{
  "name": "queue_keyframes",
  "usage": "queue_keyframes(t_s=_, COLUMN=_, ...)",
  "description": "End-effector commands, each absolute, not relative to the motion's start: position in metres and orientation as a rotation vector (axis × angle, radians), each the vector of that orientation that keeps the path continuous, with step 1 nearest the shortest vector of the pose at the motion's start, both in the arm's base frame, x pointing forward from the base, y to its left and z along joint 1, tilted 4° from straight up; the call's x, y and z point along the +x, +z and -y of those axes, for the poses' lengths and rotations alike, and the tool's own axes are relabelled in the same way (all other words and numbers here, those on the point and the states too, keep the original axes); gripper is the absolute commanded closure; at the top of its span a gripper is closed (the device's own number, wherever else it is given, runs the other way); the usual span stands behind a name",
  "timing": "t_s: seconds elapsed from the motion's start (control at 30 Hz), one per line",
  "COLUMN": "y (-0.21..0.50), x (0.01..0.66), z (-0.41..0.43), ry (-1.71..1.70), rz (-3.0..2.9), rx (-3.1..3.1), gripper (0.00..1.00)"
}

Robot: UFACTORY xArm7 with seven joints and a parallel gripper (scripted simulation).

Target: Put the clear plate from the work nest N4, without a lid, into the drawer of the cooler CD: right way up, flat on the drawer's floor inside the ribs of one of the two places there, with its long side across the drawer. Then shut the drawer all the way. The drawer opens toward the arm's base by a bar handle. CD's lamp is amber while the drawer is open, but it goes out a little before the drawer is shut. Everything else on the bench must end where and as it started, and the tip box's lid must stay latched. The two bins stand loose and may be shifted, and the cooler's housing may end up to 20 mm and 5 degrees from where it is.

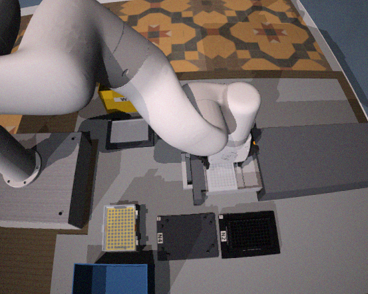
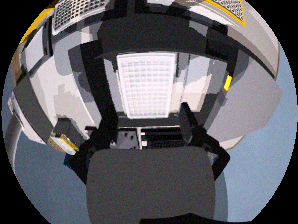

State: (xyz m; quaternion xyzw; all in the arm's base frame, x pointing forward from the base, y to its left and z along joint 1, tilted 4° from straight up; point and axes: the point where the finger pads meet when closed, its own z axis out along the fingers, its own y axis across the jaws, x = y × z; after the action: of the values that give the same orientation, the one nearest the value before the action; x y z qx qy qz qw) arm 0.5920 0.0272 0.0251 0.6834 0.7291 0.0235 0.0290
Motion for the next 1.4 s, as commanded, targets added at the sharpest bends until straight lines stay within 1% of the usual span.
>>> queue_keyframes(t_s=0.0, y=0.036, x=0.593, z=-0.027, ry=0.078, rz=-2.247, rx=2.105, gripper=0.00)
queue_keyframes(t_s=1.37, y=0.095, x=0.588, z=-0.028, ry=0.078, rz=-2.246, rx=2.105, gripper=0.00)
